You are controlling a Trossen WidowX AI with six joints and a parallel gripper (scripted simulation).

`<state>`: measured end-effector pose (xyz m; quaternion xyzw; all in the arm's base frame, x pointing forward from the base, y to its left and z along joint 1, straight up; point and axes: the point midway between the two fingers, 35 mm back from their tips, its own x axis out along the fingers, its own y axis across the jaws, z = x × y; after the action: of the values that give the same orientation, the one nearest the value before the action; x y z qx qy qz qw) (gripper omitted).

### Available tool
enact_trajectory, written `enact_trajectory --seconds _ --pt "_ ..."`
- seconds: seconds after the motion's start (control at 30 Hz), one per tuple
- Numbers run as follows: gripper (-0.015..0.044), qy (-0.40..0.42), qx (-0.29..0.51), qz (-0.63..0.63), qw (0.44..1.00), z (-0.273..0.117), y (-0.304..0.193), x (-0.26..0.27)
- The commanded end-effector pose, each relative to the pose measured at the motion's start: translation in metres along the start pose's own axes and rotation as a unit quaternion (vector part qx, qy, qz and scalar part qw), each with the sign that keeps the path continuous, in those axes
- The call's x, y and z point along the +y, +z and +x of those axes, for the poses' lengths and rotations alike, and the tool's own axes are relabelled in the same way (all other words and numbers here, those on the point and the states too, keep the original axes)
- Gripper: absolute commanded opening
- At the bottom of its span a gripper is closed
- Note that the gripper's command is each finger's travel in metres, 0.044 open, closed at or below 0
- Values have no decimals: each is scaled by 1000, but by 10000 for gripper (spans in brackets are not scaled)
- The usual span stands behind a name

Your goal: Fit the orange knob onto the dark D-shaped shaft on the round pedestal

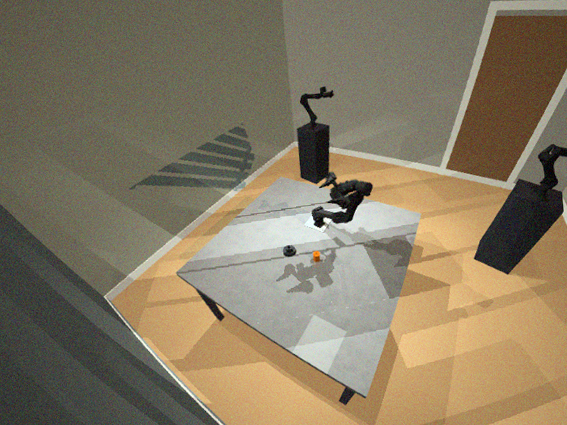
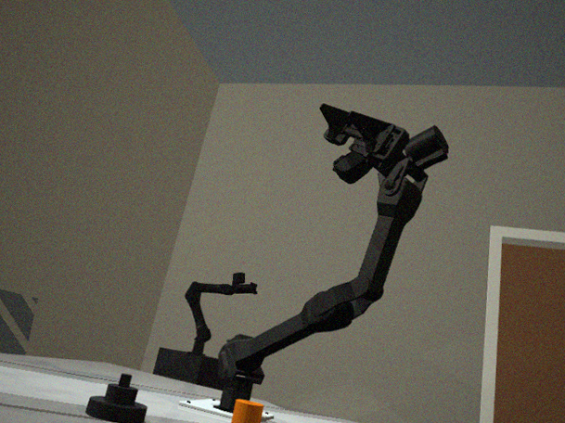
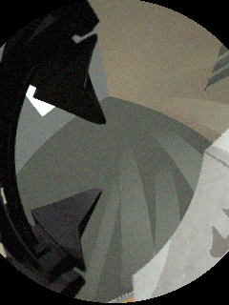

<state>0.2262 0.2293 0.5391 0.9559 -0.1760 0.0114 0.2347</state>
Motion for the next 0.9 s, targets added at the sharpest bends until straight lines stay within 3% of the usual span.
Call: enact_trajectory --seconds 0.0,0.2,0.4,0.6,0.87 --pt "426 0 0 0 1000 0 0 0" --pt "440 -30 49 171 984 -32 -16 59" --pt "440 -76 68 416 904 -51 -12 134" --pt "440 -108 23 683 722 -33 26 209" --pt "440 -111 -106 890 429 30 86 247"
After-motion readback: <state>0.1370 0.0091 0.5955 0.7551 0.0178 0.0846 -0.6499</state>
